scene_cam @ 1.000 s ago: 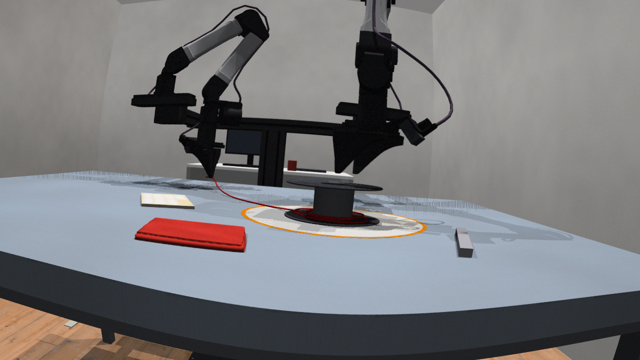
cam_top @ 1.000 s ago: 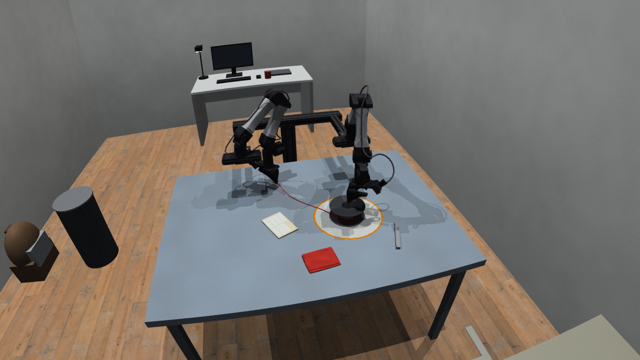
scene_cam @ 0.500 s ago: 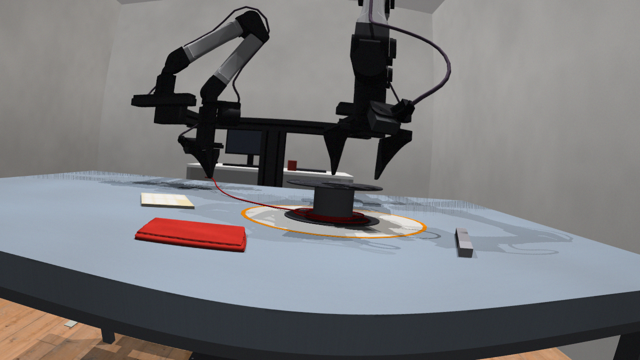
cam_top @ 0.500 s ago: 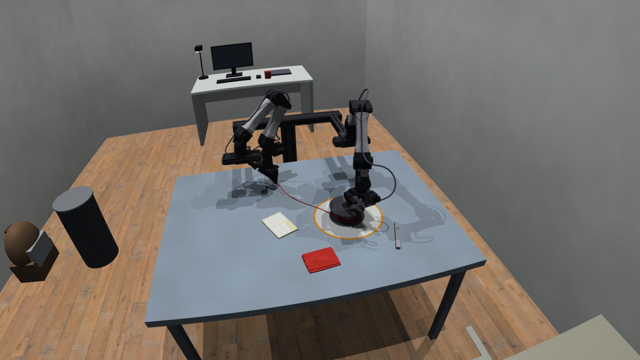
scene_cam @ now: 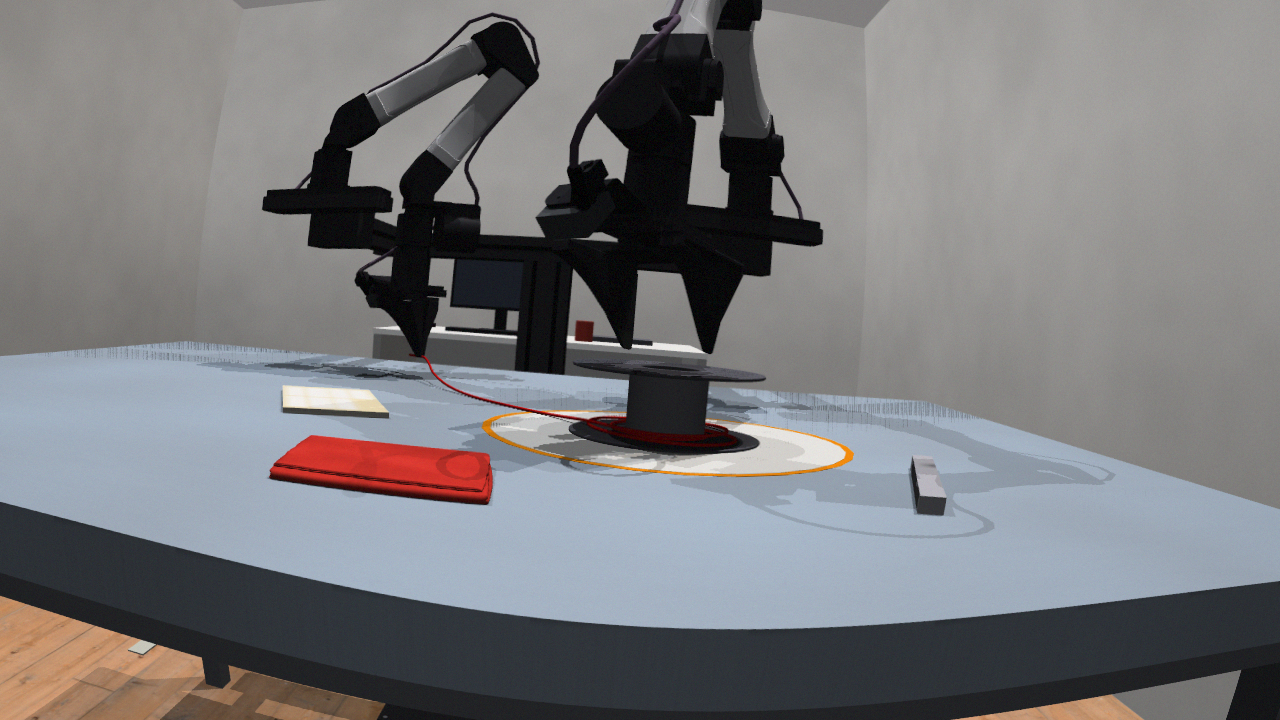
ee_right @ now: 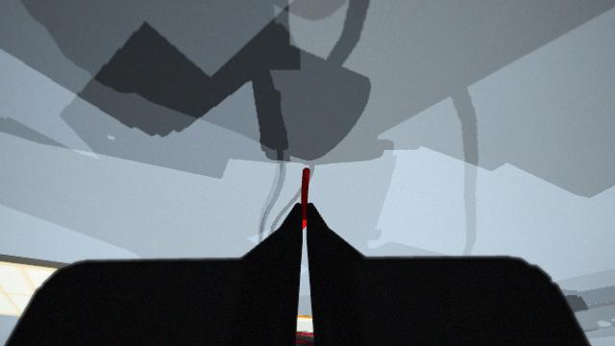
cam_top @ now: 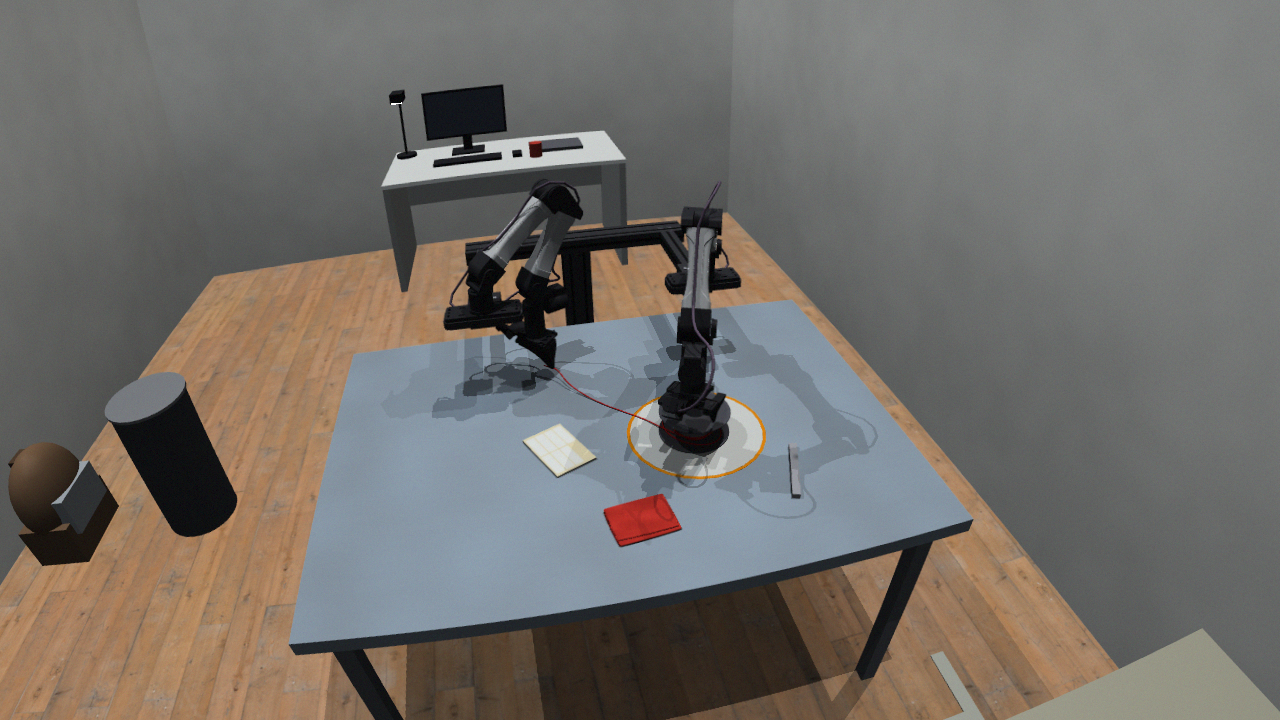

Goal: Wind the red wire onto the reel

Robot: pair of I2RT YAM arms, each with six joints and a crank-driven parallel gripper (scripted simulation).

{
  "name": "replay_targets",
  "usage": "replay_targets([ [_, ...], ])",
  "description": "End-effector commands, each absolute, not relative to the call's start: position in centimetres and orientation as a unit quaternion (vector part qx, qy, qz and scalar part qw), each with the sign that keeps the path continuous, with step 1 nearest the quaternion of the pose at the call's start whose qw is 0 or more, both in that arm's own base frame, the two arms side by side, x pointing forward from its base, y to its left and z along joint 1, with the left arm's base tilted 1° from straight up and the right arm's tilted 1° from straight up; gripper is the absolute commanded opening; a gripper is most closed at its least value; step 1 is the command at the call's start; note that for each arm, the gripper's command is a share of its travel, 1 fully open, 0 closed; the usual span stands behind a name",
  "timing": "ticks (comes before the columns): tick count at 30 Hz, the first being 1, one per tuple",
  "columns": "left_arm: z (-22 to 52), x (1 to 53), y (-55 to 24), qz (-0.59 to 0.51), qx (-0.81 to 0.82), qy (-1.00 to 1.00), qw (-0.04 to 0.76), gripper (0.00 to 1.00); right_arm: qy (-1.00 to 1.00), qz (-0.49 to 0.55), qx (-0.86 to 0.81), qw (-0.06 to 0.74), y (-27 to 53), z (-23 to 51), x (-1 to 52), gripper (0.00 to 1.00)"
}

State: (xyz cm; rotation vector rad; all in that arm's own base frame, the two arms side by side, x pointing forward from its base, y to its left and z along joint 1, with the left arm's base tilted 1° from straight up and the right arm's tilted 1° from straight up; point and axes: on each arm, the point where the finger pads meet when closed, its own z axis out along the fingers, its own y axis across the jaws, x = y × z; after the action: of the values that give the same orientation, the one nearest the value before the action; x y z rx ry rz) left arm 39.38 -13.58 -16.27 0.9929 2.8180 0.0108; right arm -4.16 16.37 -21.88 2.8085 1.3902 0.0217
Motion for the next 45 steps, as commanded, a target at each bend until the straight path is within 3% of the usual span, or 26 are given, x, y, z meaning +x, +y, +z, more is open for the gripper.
replay_targets([
  [1,-15.9,40.0,-15.0,0.004,0.491,0.869,0.062,0.93,0.443,0.002,0.896,0.006,16.0,-21.9,-4.1,0.0],
  [19,-15.9,39.9,-15.9,0.006,0.851,0.525,-0.001,0.93,0.443,0.002,0.896,0.006,16.0,-21.9,-4.1,0.0],
  [45,-17.2,39.4,-15.2,0.006,0.851,0.525,-0.001,0.93,0.443,0.002,0.896,0.006,15.9,-21.9,-4.1,0.0],
])
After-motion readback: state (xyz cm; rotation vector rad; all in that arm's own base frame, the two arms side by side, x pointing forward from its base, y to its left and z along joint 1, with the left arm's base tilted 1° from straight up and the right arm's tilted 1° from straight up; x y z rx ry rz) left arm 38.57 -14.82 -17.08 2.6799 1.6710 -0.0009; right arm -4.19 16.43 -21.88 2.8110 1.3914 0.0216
